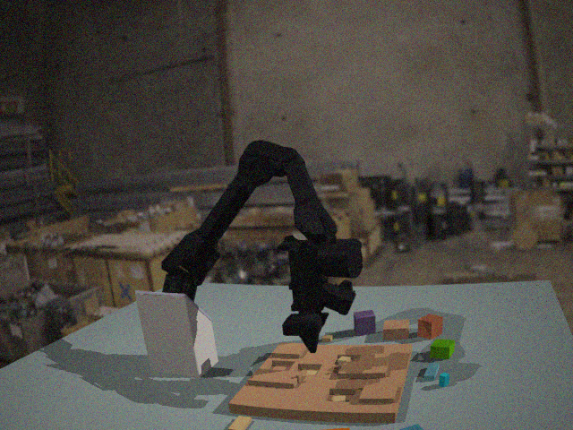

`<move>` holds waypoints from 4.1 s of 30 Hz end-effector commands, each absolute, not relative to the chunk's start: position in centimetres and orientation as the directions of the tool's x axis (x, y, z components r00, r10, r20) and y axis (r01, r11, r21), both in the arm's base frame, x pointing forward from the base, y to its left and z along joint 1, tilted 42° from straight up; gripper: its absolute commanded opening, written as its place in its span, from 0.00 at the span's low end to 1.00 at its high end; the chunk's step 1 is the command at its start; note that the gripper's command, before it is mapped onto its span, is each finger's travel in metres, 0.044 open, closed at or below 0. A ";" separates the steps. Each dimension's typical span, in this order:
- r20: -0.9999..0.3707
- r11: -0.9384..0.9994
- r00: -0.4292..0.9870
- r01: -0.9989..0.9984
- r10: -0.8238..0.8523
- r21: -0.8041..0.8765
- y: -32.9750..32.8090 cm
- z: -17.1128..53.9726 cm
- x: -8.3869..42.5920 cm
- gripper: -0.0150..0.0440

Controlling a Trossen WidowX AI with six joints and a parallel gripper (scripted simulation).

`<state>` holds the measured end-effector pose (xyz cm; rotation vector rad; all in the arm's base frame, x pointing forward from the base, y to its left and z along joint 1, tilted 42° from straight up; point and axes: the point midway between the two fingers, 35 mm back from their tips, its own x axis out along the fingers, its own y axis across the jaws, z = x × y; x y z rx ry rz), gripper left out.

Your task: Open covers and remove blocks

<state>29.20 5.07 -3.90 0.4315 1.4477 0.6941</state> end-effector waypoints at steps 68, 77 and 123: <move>-0.742 0.729 -0.031 -0.164 0.670 0.665 9.0 -6.8 26.9 0.25; -0.742 0.729 -0.031 -0.164 0.670 0.665 9.0 -6.8 26.9 0.25; -0.744 0.733 -0.030 -0.147 0.667 0.664 6.0 -3.9 27.5 0.50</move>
